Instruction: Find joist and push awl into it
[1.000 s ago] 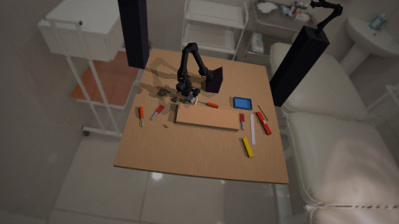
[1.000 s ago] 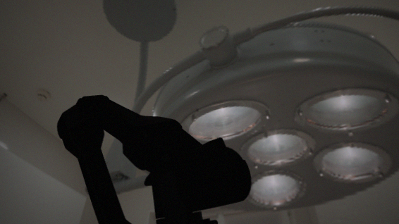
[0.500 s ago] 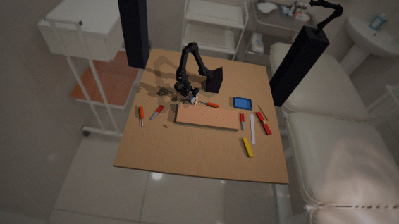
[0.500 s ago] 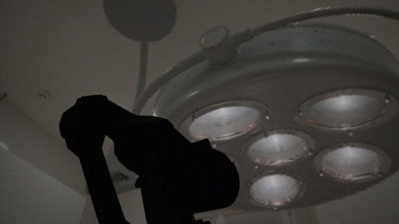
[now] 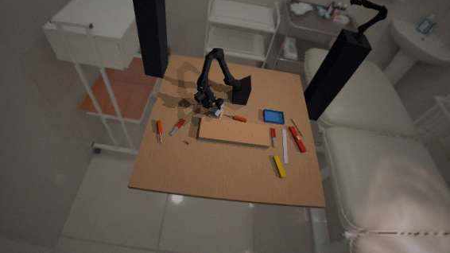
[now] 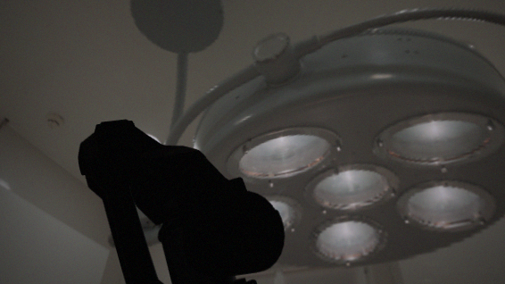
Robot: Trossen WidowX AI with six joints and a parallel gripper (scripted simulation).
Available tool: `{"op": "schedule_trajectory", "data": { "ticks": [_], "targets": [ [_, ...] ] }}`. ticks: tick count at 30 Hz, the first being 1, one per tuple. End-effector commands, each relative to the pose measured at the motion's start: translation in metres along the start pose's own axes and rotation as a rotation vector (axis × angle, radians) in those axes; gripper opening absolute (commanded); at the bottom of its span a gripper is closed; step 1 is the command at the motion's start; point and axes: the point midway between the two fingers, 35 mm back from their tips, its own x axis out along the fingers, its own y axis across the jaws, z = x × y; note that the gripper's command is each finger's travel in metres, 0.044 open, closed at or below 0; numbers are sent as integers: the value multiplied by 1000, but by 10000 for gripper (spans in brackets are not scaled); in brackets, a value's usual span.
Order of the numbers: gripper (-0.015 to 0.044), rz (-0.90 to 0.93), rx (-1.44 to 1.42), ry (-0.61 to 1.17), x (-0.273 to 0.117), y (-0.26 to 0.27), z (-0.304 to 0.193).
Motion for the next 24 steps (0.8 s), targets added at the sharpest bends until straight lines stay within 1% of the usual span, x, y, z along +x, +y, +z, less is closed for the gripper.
{"op": "schedule_trajectory", "data": {
  "ticks": [1, 24],
  "targets": [
    [0, 32, -10, -14, -3, 0, 3],
    [0, 165, -31, 4, -1, -2, 1]
  ]
}}
